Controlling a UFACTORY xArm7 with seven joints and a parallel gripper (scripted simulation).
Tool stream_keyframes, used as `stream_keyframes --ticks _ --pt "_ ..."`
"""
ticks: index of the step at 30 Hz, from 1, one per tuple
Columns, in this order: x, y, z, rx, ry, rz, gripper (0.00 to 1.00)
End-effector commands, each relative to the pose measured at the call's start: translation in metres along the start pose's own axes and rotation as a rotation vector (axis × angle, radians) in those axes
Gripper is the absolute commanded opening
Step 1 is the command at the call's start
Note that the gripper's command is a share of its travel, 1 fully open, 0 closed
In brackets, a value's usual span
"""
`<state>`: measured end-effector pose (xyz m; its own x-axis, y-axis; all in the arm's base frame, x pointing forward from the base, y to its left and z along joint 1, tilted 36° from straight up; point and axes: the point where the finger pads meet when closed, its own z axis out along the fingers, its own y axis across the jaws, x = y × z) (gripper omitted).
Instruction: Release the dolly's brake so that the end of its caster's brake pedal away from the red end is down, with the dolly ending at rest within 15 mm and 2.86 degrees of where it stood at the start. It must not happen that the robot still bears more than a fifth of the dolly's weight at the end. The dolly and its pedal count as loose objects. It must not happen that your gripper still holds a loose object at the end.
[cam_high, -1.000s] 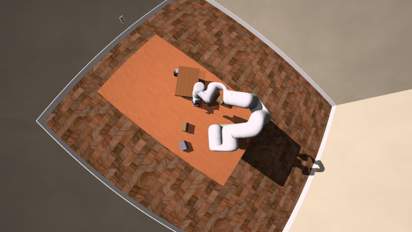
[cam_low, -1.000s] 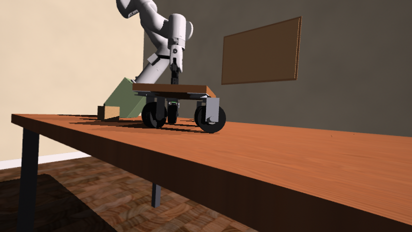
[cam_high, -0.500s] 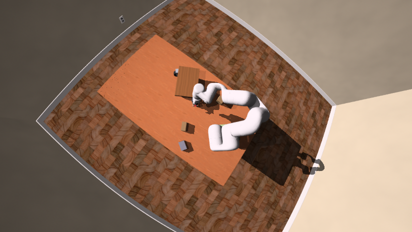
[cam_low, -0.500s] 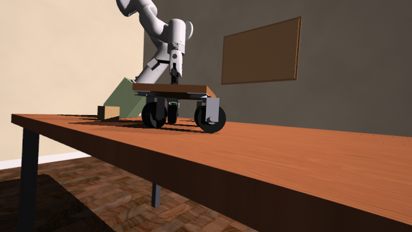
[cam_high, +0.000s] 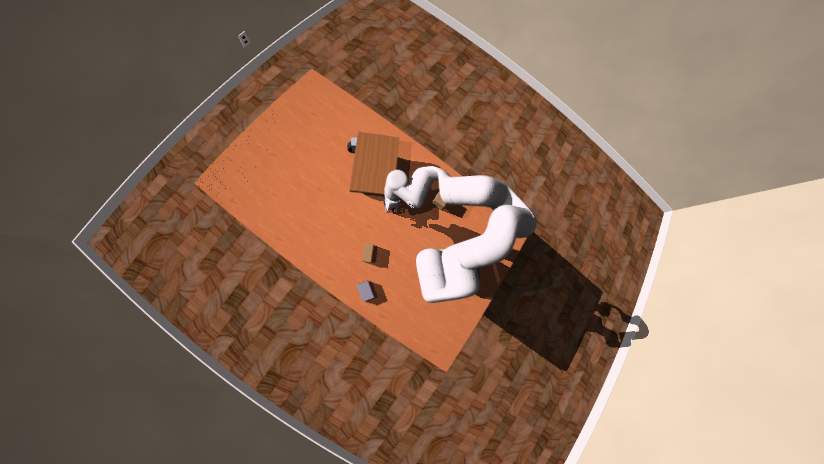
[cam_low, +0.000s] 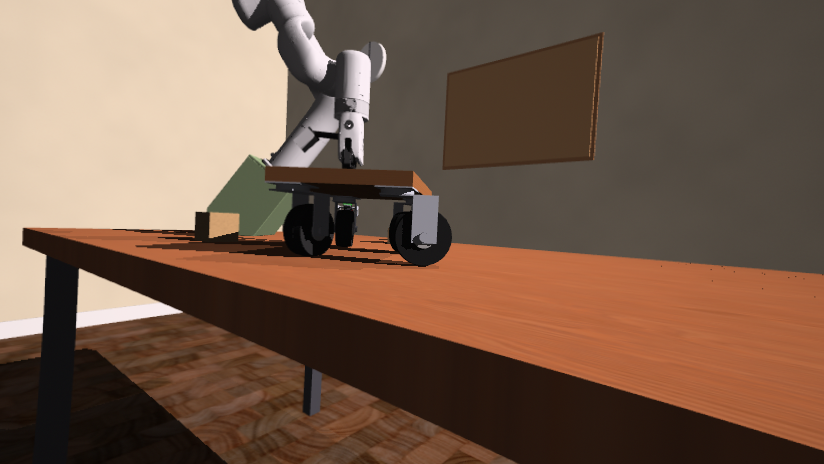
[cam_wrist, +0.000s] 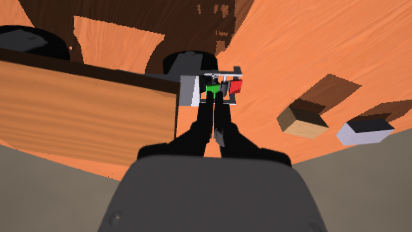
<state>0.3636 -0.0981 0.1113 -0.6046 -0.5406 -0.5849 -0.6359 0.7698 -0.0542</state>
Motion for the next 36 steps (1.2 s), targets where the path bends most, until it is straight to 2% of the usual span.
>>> stream_keyframes --ticks 1,13,36 --pt "0.0 -0.001 0.005 0.003 0.0 0.0 0.0" --pt "0.0 -0.002 0.014 0.003 0.0 0.0 0.0" --pt "0.0 -0.002 0.015 0.003 0.0 0.0 0.0"
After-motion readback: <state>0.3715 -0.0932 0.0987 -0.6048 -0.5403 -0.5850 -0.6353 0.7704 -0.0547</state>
